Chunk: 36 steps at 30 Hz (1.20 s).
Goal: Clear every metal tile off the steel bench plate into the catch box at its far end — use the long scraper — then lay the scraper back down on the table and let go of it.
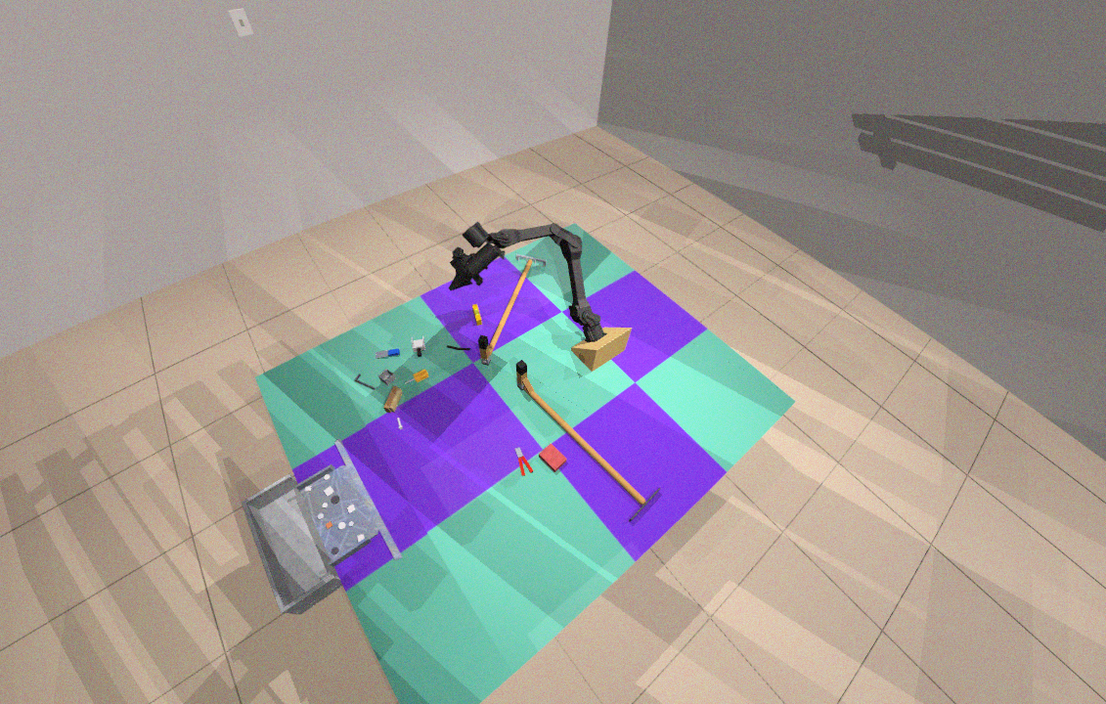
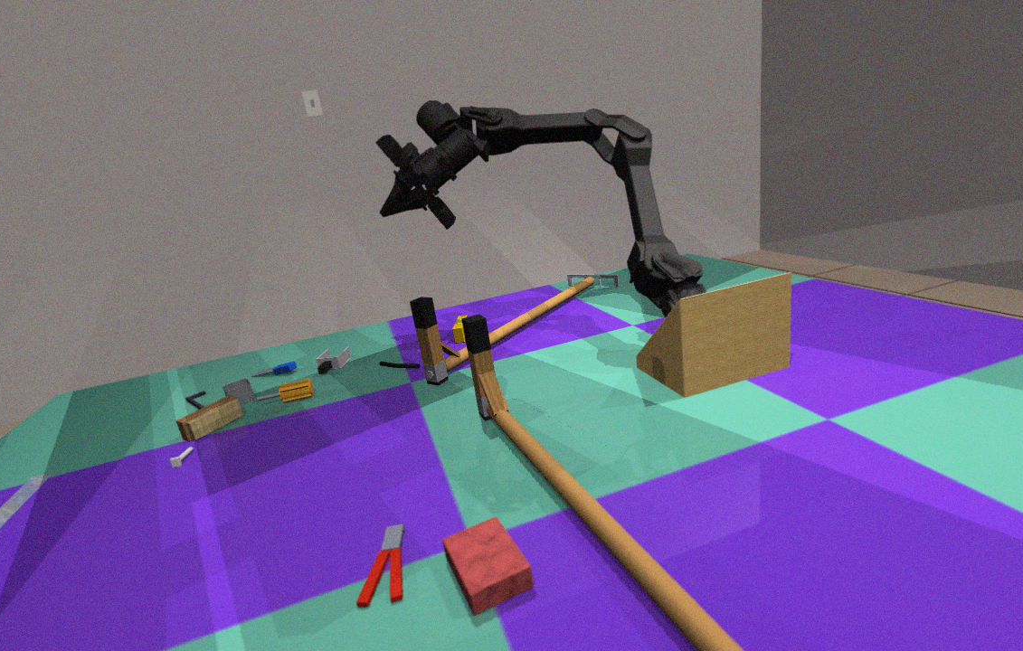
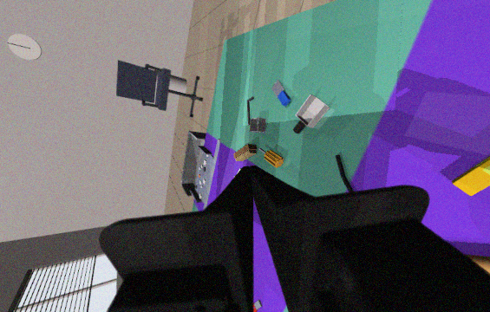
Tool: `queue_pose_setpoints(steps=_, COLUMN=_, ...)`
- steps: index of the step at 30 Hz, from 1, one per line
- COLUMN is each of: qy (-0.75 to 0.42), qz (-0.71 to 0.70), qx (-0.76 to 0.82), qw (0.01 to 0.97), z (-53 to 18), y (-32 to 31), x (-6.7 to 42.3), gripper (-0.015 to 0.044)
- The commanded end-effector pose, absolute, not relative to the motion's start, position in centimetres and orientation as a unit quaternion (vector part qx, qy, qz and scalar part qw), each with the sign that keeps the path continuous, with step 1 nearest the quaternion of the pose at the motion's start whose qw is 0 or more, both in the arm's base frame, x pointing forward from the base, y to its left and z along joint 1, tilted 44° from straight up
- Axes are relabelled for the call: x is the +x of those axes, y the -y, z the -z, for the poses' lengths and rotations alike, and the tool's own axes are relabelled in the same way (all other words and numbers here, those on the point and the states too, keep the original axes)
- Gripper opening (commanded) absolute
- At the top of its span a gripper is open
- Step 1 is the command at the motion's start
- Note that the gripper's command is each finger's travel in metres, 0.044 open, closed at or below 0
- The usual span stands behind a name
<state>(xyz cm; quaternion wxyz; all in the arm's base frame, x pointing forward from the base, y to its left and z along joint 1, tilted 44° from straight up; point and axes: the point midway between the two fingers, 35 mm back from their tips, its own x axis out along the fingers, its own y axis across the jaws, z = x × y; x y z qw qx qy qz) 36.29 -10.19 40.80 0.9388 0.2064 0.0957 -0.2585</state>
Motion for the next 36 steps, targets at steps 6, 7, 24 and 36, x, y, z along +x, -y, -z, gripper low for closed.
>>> queue_pose_setpoints(steps=6, qy=-0.15, qz=0.282, qx=0.196, qw=0.927, z=-37.5, y=9.3, x=36.8, gripper=0.0)
queue_pose_setpoints(steps=7, qy=-0.156, qz=0.284, qx=0.194, qw=0.926, z=-37.2, y=9.2, x=36.8, gripper=0.0)
queue_pose_setpoints(steps=24, qy=-0.248, qz=0.324, qx=0.148, qw=0.901, z=-32.0, y=7.4, x=36.7, gripper=0.0)
queue_pose_setpoints(steps=36, qy=-0.304, qz=0.348, qx=0.099, qw=0.881, z=-28.9, y=6.1, x=36.0, gripper=0.0)
